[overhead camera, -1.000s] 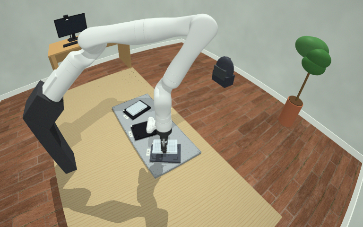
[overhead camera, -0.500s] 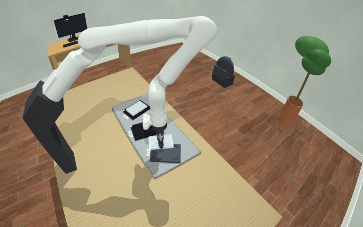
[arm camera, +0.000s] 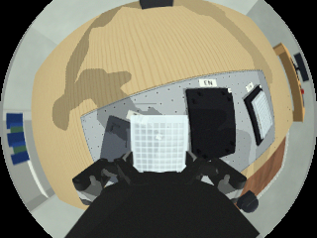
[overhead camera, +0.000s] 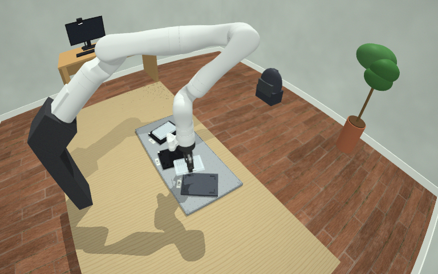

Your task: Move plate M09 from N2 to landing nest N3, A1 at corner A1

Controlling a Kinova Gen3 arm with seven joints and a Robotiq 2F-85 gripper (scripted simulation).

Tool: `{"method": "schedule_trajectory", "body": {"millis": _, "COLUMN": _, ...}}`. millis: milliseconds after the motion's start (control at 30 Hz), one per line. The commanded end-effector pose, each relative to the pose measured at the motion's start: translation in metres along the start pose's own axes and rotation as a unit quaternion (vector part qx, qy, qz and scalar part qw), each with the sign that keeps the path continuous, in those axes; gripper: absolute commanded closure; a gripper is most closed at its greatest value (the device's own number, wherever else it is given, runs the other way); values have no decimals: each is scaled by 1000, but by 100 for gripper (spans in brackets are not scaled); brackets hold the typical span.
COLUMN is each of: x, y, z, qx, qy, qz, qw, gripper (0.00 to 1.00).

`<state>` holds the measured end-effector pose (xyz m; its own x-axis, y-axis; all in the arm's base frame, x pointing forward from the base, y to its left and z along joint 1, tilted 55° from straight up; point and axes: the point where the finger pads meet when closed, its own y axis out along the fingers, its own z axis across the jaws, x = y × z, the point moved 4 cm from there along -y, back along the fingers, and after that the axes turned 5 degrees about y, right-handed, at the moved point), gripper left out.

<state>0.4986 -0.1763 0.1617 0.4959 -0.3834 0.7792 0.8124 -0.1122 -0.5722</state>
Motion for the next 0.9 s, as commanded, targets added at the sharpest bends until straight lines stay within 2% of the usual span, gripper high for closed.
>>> {"method": "schedule_trajectory", "body": {"millis": 0, "x": -6, "y": 1, "z": 18, "qx": 8, "qy": -19, "qz": 4, "qw": 1000, "gripper": 100}}
{"method": "schedule_trajectory", "body": {"millis": 233, "x": -17, "y": 0, "z": 39, "qx": 8, "qy": -57, "qz": 3, "qw": 998, "gripper": 100}}
{"method": "schedule_trajectory", "body": {"millis": 867, "x": -41, "y": -1, "z": 91, "qx": 8, "qy": -57, "qz": 3, "qw": 998, "gripper": 100}}
